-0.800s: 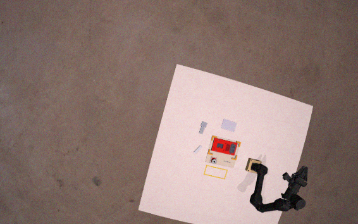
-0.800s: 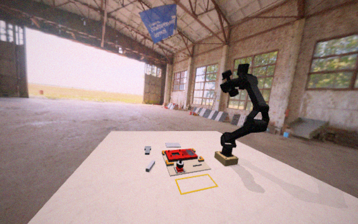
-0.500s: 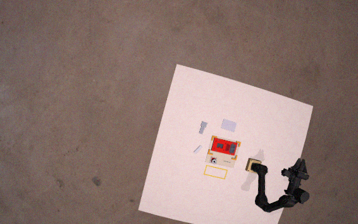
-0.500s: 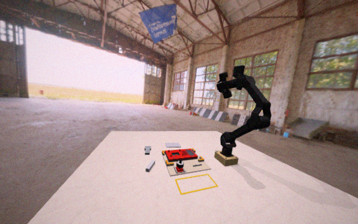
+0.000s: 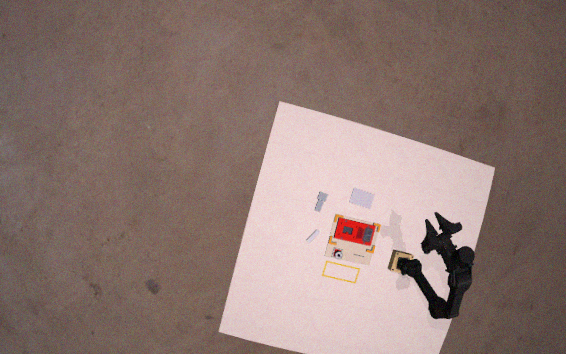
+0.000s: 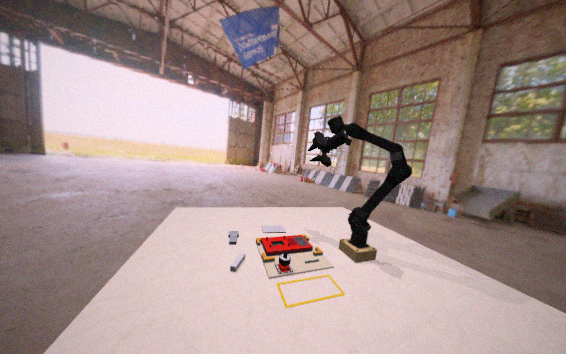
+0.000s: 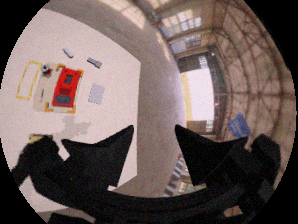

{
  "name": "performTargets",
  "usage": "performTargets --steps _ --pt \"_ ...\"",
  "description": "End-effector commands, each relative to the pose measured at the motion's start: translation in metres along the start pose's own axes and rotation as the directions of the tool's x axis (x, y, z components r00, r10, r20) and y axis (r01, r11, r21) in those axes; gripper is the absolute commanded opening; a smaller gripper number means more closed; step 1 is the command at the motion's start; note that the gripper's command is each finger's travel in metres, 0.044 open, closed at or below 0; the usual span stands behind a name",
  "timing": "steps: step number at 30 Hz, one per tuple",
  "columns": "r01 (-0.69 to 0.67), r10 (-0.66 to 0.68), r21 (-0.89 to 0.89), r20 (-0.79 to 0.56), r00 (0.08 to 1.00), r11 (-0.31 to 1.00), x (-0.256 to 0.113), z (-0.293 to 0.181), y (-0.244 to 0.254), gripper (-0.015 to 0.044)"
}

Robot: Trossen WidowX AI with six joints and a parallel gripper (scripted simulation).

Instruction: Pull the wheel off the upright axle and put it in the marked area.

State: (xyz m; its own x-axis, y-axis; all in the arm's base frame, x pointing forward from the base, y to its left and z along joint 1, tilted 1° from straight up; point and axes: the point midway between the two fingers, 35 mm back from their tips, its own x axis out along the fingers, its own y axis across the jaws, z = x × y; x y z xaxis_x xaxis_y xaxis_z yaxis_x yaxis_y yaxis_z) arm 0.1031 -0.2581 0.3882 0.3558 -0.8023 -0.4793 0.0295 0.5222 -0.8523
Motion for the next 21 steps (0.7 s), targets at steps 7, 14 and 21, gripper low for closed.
performTargets --steps 7,14,21 --pt "-0.436 0.409 0.193 0.167 0.897 0.879 0.073 0.108 0.088 0.0300" --pt "-0.656 0.630 0.195 0.186 0.754 0.729 0.078 0.181 0.170 0.0300" --pt "-0.760 0.769 0.262 0.087 0.633 0.595 0.066 0.226 0.250 0.0300"
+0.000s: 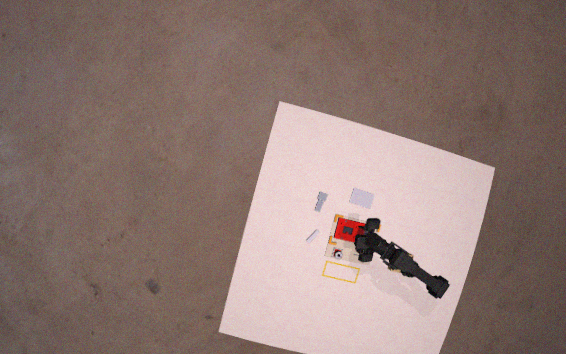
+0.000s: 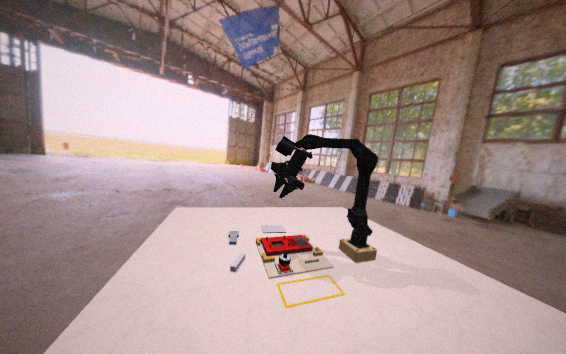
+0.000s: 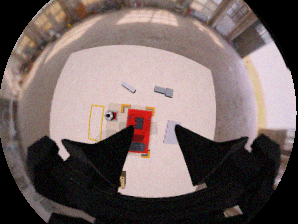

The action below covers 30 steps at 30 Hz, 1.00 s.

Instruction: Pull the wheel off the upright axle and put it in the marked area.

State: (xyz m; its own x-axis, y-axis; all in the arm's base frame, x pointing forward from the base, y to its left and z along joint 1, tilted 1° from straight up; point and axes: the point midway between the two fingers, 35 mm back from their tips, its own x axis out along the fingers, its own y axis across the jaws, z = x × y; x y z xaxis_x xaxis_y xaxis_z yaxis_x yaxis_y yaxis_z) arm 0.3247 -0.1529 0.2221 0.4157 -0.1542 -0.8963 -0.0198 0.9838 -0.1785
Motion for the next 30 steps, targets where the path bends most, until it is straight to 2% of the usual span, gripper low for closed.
performTargets --steps 1,5,10,24,30 --pt "-0.094 0.101 0.066 -0.119 0.988 0.993 0.039 0.010 0.056 0.0300" --pt "-0.125 0.155 0.132 -0.243 0.958 0.983 0.068 0.011 0.111 0.0300" --pt "-0.102 0.166 0.184 -0.377 0.911 0.978 0.093 0.001 0.172 0.0300" --pt "-0.099 0.164 0.185 -0.382 0.909 0.978 0.095 -0.004 0.167 0.0300" --pt "-0.099 0.164 0.185 -0.382 0.909 0.978 0.124 -0.014 0.172 0.0300"
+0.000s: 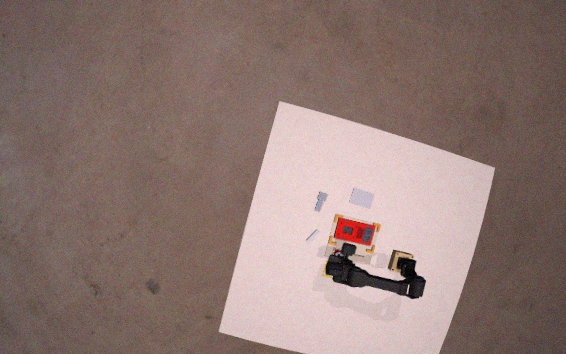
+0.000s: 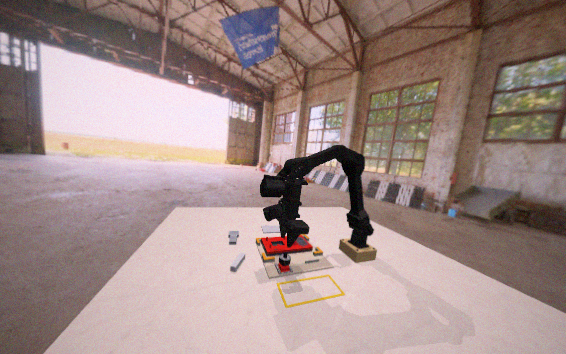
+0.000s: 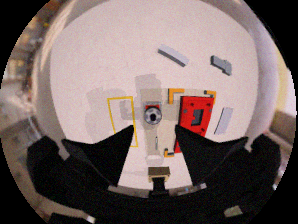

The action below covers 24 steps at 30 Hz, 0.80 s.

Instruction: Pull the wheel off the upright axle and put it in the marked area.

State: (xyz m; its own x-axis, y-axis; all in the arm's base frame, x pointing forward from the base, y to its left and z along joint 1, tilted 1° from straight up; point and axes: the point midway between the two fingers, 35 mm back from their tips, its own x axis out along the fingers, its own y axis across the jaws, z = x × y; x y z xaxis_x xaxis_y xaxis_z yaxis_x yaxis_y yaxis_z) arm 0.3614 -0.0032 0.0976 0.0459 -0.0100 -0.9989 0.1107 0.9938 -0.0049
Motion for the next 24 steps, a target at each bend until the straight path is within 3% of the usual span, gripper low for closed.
performTargets --steps 1,6,13,17,24 --pt "0.006 -0.006 -0.003 -0.018 1.000 1.000 0.031 -0.002 -0.001 0.0300" --pt "0.006 -0.006 -0.003 -0.019 1.000 1.000 0.064 -0.005 0.000 0.0300" --pt "0.005 -0.006 -0.003 -0.019 1.000 1.000 0.066 -0.005 0.001 0.0300" --pt "0.002 -0.002 -0.002 -0.019 1.000 1.000 0.062 -0.004 0.001 0.0195" --pt "0.002 -0.002 -0.002 -0.019 1.000 1.000 0.062 -0.004 0.001 0.0148"
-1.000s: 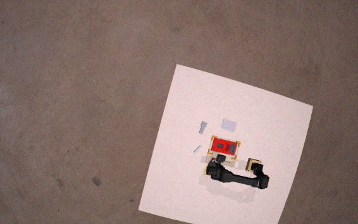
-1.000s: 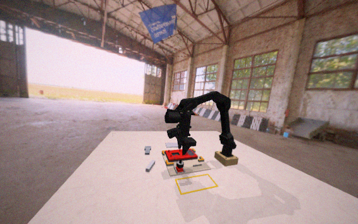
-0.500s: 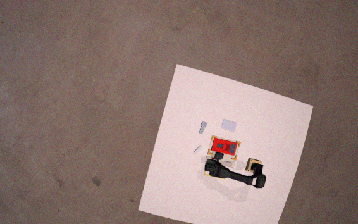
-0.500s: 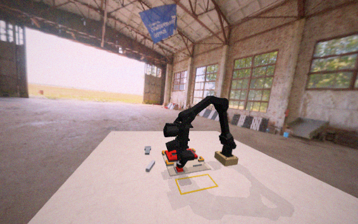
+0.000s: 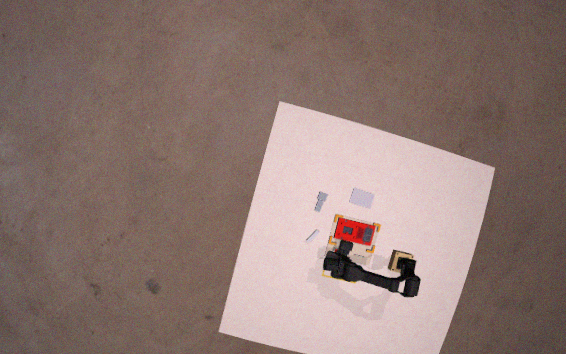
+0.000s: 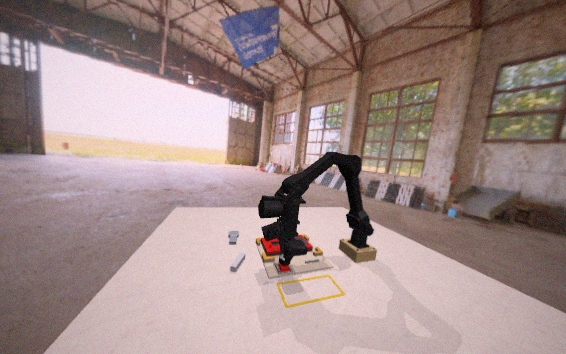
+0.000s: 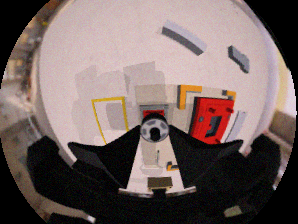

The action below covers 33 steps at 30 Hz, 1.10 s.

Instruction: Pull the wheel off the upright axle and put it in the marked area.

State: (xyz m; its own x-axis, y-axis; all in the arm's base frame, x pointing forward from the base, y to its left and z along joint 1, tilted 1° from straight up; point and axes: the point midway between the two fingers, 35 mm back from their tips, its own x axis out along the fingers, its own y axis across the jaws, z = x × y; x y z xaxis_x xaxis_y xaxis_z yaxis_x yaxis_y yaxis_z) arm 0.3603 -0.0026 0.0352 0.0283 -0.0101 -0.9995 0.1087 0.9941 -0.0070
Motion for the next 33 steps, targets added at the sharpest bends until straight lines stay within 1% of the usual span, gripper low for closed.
performTargets --steps 1,6,7,33 --pt "0.000 0.000 0.000 -0.001 1.000 1.000 -0.0004 -0.0002 0.0000 0.0142" --pt "0.000 0.000 0.000 -0.001 1.000 1.000 -0.0012 -0.0002 0.0000 0.0010" --pt "0.000 0.000 0.000 -0.001 1.000 1.000 -0.0015 -0.0001 0.0000 0.0000" --pt "0.001 -0.001 0.000 -0.001 1.000 1.000 -0.0100 0.0004 0.0001 0.0000"
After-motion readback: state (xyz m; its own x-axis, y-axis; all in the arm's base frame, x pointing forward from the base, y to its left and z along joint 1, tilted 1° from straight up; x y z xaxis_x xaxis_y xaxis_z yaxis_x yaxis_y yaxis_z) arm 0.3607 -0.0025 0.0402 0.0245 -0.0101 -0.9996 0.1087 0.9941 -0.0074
